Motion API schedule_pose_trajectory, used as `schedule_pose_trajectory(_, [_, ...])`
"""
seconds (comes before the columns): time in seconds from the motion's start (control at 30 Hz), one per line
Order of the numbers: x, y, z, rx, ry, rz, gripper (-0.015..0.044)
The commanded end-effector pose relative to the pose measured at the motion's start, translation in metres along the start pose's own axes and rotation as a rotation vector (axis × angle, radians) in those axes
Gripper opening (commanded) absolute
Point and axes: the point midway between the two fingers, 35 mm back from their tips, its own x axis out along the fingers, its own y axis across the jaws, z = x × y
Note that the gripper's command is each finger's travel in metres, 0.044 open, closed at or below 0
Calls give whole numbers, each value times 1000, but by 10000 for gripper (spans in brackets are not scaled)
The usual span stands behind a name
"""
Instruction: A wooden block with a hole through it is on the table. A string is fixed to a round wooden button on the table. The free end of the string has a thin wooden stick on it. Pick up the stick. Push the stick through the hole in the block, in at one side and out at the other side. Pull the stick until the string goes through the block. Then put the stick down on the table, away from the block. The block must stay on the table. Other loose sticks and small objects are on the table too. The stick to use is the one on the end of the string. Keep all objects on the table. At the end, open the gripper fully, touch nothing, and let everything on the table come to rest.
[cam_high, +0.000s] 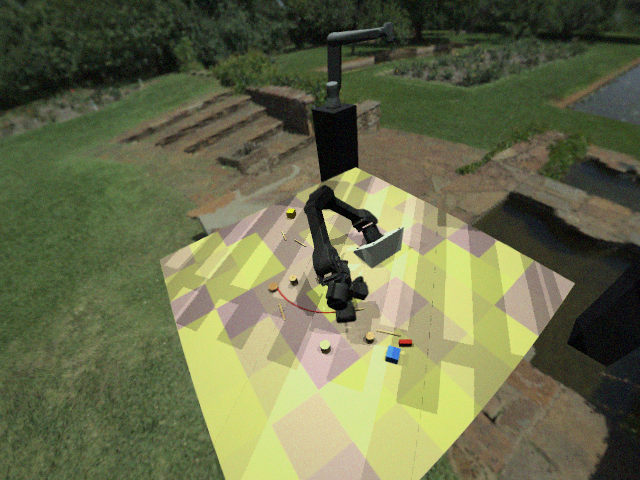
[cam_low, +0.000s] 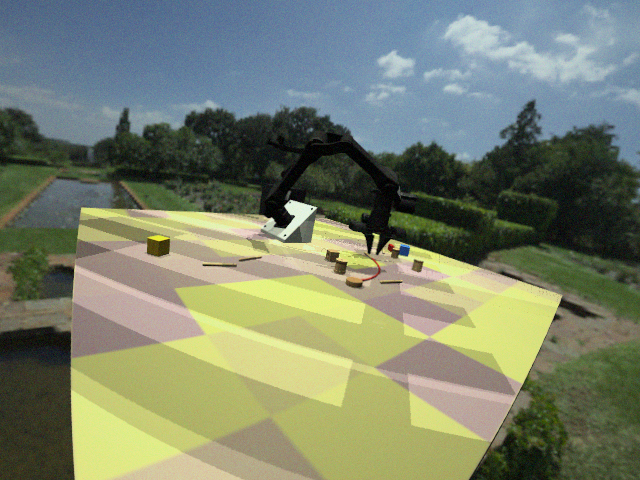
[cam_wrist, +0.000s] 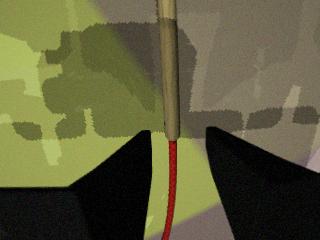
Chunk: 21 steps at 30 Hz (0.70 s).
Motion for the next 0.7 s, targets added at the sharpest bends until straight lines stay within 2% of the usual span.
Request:
schedule_pose_trajectory(0.0, [7,1,1,-5,2,5,125])
schedule_pose_trajectory(0.33, [16,2,1,-5,2,6,125])
schedule_pose_trajectory(0.5, [15,2,1,-1,-1,4,0])
schedule_pose_trajectory(0.67, [15,2,1,-1,-1,4,0])
